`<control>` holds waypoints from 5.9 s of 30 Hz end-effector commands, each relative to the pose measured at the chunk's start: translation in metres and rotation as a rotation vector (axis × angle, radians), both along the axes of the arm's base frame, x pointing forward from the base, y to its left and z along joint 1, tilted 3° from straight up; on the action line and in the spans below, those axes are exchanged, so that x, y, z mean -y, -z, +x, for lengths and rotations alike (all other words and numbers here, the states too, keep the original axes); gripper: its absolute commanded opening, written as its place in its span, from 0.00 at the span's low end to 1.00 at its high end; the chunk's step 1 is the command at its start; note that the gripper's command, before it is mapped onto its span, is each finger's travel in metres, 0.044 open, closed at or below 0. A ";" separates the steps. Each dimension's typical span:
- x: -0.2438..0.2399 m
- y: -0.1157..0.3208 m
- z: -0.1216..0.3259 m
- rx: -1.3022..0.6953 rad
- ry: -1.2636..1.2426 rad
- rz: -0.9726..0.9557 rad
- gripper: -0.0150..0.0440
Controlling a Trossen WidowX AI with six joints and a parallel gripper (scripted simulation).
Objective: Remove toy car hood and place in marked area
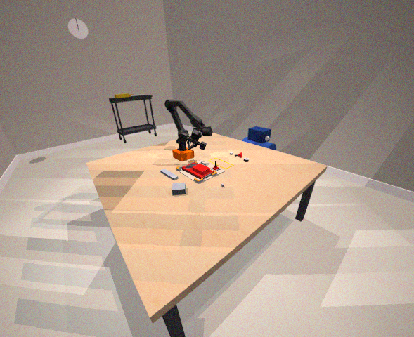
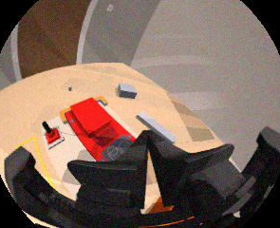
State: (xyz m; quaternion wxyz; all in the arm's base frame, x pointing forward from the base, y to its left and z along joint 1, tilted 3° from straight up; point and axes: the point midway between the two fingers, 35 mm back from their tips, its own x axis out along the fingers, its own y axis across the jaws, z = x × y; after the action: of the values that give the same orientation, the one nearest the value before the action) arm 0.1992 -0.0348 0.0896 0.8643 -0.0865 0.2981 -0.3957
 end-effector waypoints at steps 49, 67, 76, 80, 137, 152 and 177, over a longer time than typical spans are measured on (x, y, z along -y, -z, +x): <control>0.016 0.012 0.149 -0.880 -0.620 0.700 1.00; 0.016 0.026 0.150 -0.880 -0.620 0.700 1.00; 0.016 0.032 0.150 -0.880 -0.620 0.700 1.00; 0.016 0.035 0.150 -0.880 -0.620 0.700 1.00; 0.015 0.067 0.150 -0.880 -0.620 0.701 1.00; 0.015 0.074 0.150 -0.880 -0.620 0.701 1.00; 0.016 0.076 0.150 -0.877 -0.618 0.693 0.78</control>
State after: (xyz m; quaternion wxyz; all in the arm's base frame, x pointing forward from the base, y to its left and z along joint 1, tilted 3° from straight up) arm 0.3494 -0.0506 0.0135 0.7139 -0.0375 0.6964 0.0635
